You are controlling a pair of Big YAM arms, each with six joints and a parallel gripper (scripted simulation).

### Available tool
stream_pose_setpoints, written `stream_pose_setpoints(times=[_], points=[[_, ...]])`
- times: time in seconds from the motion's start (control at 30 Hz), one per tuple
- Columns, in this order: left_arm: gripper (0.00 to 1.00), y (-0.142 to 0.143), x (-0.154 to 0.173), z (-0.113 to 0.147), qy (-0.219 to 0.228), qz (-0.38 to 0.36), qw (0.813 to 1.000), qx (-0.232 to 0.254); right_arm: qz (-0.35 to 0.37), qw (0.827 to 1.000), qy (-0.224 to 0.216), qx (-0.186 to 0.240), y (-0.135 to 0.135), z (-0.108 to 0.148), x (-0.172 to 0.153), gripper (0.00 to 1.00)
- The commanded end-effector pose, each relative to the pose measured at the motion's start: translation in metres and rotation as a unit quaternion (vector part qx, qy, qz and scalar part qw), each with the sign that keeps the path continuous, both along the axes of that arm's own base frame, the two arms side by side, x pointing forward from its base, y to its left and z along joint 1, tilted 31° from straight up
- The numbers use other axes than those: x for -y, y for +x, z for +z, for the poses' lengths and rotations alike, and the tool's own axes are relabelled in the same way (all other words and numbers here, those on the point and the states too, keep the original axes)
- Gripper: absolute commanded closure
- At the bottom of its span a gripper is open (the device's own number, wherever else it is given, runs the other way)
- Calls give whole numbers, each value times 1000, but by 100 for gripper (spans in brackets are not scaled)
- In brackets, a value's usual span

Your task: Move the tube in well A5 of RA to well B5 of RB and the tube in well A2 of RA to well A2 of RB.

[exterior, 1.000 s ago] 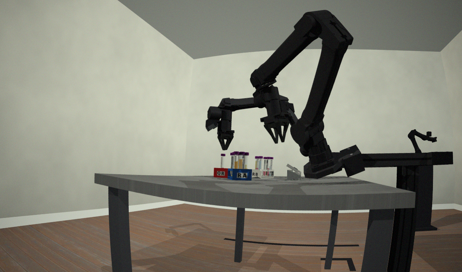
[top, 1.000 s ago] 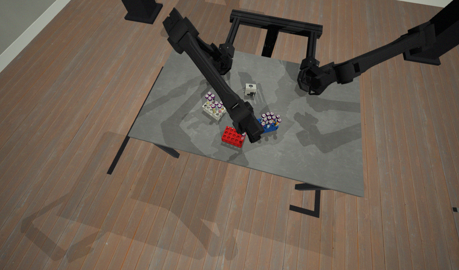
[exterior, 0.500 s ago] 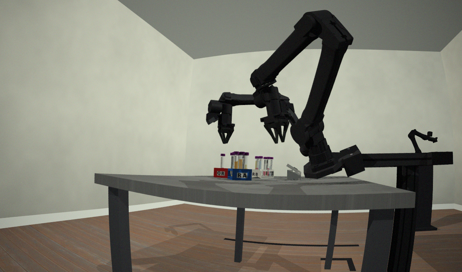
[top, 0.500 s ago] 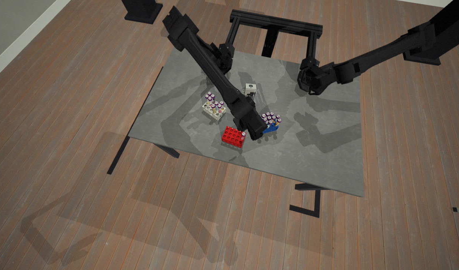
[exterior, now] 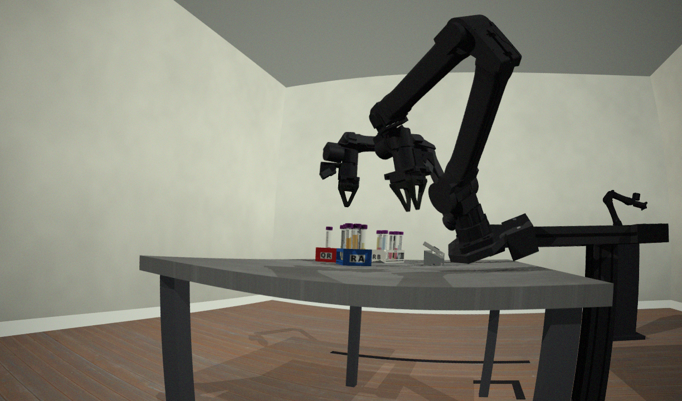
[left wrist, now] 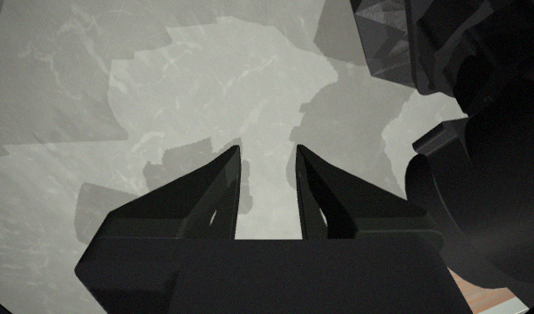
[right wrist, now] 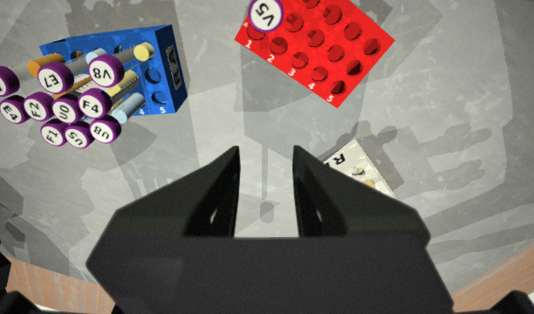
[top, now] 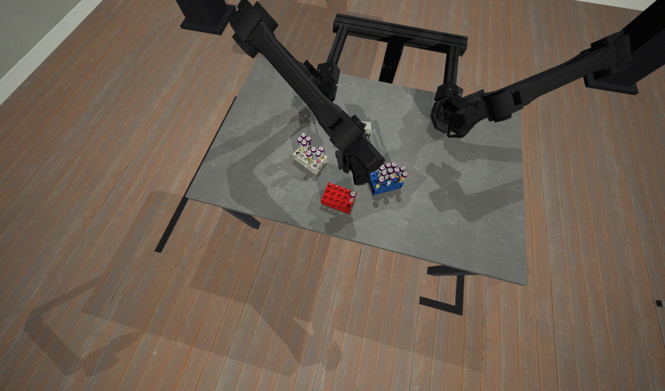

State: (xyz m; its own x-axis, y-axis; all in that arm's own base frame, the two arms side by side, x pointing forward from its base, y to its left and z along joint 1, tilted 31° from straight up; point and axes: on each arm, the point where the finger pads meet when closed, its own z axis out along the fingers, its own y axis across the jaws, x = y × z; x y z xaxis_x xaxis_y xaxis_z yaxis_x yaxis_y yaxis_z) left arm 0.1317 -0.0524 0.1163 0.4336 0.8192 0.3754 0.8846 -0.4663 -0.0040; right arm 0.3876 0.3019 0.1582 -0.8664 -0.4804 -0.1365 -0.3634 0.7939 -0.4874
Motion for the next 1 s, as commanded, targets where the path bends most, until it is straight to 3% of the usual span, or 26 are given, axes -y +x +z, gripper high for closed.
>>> stream_pose_setpoints(times=[0.0, 0.2, 0.27, 0.33, 0.7, 0.97], points=[[70, 6, 6, 9, -10, 0, 1000, 9, -68, 997, 29, 33, -15, -5, 6, 70], [70, 6, 6, 9, -10, 0, 1000, 9, -151, 984, 60, 67, -48, -10, 21, 70], [70, 6, 6, 9, -10, 0, 1000, 9, -184, 979, 54, 71, -45, -24, 25, 70], [70, 6, 6, 9, -10, 0, 1000, 9, -223, 968, 75, 91, -33, -15, 25, 70], [70, 6, 6, 9, -10, 0, 1000, 9, -316, 932, 117, 135, -37, -12, 18, 70], [70, 6, 6, 9, -10, 0, 1000, 9, -309, 932, 132, 135, -51, -34, -36, 70]])
